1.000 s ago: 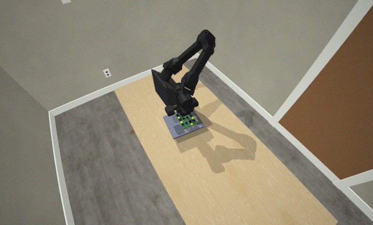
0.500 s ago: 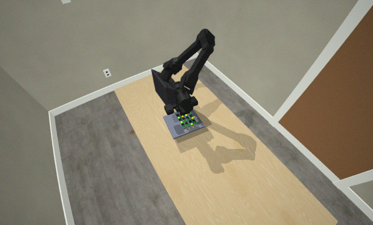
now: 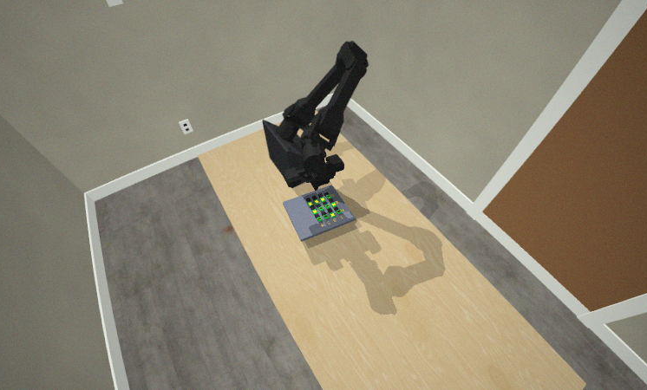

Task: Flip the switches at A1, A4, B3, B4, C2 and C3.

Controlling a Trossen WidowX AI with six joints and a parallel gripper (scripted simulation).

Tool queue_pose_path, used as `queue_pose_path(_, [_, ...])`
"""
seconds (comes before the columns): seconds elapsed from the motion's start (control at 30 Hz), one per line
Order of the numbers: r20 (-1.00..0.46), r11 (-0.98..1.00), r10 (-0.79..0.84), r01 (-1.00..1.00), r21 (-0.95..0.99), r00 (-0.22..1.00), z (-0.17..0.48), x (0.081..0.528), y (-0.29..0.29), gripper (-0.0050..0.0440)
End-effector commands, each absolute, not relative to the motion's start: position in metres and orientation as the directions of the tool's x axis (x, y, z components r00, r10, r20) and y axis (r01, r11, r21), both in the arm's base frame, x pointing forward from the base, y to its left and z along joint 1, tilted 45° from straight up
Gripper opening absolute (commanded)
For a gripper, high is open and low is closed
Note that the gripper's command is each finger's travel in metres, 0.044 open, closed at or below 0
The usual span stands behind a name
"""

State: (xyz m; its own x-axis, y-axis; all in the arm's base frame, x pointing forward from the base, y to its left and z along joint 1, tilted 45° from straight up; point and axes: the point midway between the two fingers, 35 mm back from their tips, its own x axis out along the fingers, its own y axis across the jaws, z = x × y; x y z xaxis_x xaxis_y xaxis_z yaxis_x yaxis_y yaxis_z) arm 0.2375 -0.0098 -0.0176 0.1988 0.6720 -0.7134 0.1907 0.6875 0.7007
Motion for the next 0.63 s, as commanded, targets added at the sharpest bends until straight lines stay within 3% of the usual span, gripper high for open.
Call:
queue_pose_path(0.0, [-0.712,0.69,0.671,0.177,0.702,0.209,-0.004,0.259,-0.016,-0.005])
queue_pose_path(0.6, [-0.714,0.693,0.667,0.175,0.699,0.211,0.001,0.266,-0.018,-0.005])
